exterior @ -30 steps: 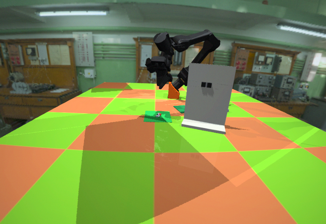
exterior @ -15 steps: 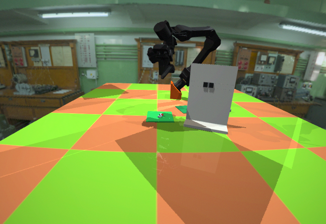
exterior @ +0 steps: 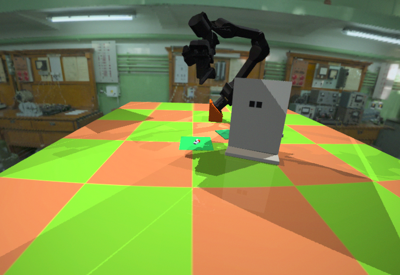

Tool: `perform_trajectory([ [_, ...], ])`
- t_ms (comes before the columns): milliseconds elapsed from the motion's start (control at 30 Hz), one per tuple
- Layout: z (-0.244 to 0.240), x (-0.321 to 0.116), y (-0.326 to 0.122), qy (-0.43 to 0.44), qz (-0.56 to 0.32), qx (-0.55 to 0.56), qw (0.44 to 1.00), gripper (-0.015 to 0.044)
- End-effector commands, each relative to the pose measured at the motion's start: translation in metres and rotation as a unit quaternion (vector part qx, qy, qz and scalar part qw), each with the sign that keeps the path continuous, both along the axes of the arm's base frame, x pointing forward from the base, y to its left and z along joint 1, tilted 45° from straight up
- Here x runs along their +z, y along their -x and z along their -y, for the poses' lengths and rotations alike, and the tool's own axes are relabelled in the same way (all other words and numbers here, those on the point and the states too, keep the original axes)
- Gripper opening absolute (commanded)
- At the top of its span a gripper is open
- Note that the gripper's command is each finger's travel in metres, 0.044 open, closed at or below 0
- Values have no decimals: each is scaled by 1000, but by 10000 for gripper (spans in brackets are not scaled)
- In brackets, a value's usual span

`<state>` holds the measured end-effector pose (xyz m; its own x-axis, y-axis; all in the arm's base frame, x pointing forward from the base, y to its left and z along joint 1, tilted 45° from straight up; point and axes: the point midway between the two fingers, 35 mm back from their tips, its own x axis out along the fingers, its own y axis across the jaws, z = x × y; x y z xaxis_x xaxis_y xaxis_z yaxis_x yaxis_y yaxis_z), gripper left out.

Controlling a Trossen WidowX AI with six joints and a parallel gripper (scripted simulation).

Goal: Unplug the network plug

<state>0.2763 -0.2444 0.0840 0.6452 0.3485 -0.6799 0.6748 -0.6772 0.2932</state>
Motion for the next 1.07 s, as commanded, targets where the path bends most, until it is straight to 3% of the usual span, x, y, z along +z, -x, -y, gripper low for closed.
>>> perform_trajectory([
  [0,1,1,0,-2,1,1,1000,235],
  [267,1,1,0,-2,1,1,1000,440],
  [1033,1,1,0,-2,1,1,1000,440],
])
